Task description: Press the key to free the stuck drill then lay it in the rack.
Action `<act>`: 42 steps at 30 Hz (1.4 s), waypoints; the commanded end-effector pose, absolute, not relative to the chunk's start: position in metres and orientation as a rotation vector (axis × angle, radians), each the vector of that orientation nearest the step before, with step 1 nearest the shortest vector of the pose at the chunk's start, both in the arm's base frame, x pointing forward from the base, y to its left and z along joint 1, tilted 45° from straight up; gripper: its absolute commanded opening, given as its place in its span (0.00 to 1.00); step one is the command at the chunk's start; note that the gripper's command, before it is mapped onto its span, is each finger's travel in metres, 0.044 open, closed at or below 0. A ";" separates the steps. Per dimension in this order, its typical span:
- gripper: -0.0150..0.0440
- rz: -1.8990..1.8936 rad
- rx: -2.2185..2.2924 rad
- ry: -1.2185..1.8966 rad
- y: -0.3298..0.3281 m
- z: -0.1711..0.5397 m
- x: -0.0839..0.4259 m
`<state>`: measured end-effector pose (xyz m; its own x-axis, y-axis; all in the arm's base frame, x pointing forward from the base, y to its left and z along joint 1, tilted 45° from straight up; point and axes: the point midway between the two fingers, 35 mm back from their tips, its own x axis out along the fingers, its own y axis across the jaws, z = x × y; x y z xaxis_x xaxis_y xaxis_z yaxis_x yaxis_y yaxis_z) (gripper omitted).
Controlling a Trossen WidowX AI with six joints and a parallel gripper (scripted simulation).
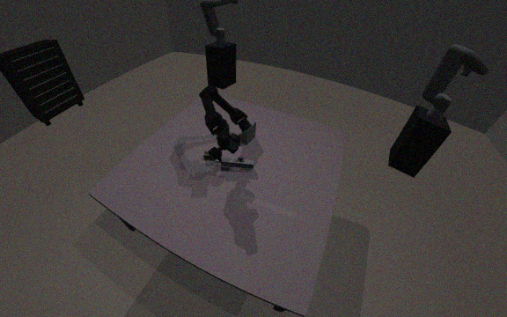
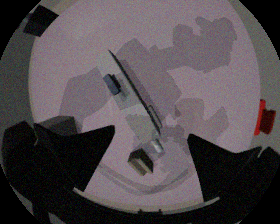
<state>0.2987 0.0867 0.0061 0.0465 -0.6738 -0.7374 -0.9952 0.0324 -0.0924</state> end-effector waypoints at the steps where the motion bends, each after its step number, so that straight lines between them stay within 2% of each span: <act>1: 1.00 1.200 -2.099 1.620 0.023 0.026 0.321; 42: 1.00 1.282 -2.147 1.605 0.003 0.011 0.323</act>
